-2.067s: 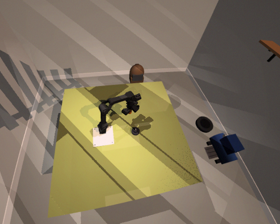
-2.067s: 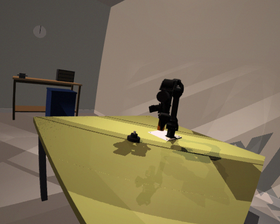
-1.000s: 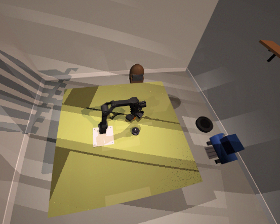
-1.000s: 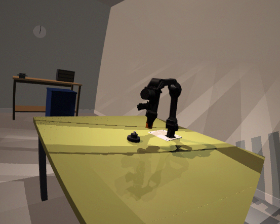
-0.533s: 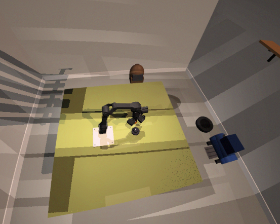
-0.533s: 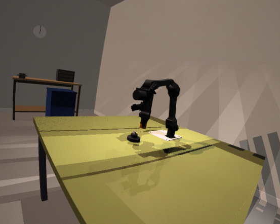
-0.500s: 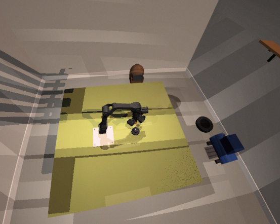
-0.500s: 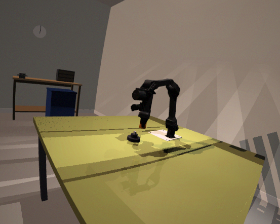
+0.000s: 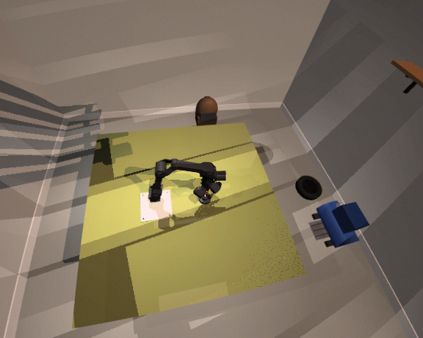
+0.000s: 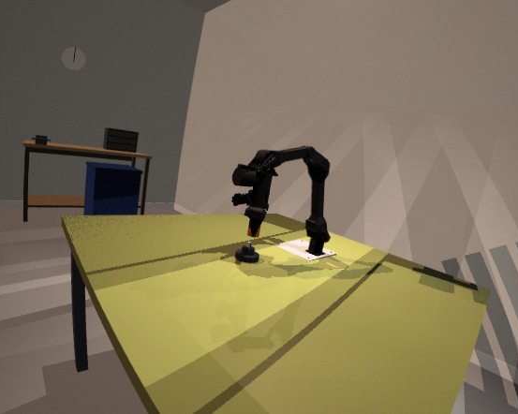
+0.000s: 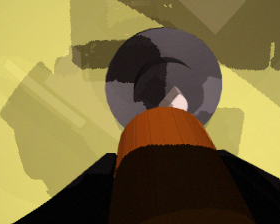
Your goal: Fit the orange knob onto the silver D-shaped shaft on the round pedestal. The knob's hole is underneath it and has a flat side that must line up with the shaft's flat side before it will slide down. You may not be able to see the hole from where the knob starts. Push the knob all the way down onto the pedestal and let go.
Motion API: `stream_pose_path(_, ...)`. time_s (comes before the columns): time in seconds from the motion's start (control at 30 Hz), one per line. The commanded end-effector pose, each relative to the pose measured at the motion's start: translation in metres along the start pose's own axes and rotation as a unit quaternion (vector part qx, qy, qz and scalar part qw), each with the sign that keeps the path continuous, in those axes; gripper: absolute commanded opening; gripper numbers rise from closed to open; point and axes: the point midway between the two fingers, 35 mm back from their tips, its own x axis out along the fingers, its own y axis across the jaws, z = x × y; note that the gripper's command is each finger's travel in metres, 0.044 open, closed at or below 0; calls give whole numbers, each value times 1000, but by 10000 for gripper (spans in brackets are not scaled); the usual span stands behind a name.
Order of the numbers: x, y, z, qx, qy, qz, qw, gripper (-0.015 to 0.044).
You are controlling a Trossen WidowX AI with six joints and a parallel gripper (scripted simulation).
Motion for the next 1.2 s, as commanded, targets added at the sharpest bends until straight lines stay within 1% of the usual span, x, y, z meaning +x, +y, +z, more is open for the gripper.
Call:
stream_pose_path(0.0, 4, -7, 7, -2, 1, 1, 1000, 0)
stream_pose_path(0.2, 7, -8, 9, -1, 1, 1, 1000, 0)
stream_pose_path(0.53, 30, -9, 9, 1, 1, 1, 1000, 0)
stream_pose_path(1.17, 30, -8, 9, 4, 1, 1, 1000, 0)
